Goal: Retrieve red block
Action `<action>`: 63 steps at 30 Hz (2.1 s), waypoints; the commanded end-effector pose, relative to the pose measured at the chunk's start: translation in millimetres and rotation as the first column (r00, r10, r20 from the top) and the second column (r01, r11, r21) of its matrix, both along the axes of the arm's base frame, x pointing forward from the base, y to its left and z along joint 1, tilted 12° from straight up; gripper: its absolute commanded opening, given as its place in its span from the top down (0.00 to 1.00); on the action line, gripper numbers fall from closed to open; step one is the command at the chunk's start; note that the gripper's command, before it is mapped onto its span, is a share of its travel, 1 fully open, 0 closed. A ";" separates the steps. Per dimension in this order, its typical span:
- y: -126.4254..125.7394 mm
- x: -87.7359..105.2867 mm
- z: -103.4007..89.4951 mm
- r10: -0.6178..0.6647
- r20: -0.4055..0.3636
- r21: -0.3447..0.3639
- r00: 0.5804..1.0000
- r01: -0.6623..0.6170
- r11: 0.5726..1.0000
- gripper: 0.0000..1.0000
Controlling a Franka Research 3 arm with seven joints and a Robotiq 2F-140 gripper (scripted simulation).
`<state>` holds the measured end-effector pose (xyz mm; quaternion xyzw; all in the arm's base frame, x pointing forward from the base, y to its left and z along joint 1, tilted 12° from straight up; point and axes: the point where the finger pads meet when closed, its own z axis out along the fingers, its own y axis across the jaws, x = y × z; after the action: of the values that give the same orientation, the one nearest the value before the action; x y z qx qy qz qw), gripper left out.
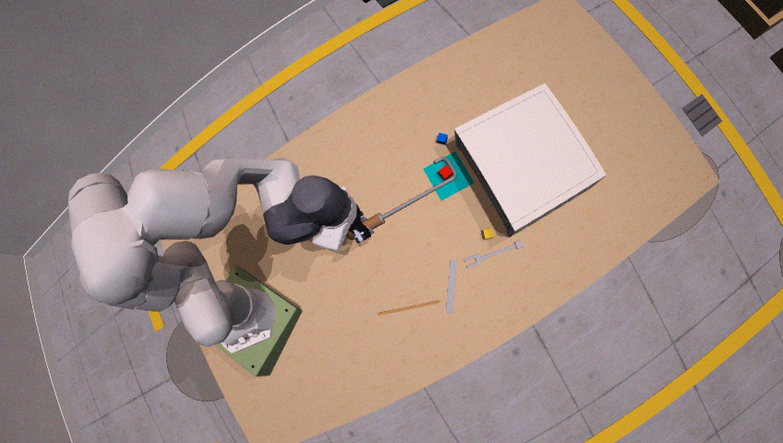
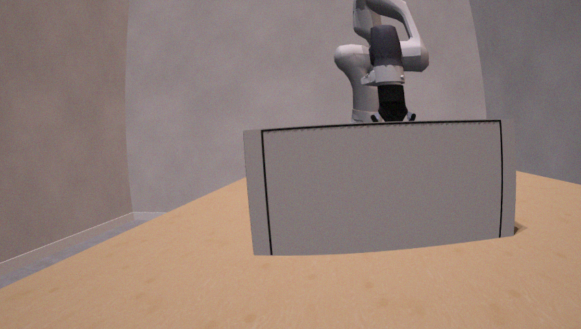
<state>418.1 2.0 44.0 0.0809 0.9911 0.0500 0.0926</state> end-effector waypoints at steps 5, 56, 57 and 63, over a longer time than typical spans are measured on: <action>0.3 -0.1 0.6 -0.007 0.002 0.001 1.000 0.007 1.000 1.00; -9.0 8.5 1.5 -0.022 0.000 0.004 1.000 0.022 1.000 1.00; -9.0 8.5 1.5 -0.022 0.000 0.004 1.000 0.022 1.000 1.00; -9.0 8.5 1.5 -0.022 0.000 0.004 1.000 0.022 1.000 1.00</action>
<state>425.5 -5.0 45.1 0.0908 0.9902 0.0514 0.0928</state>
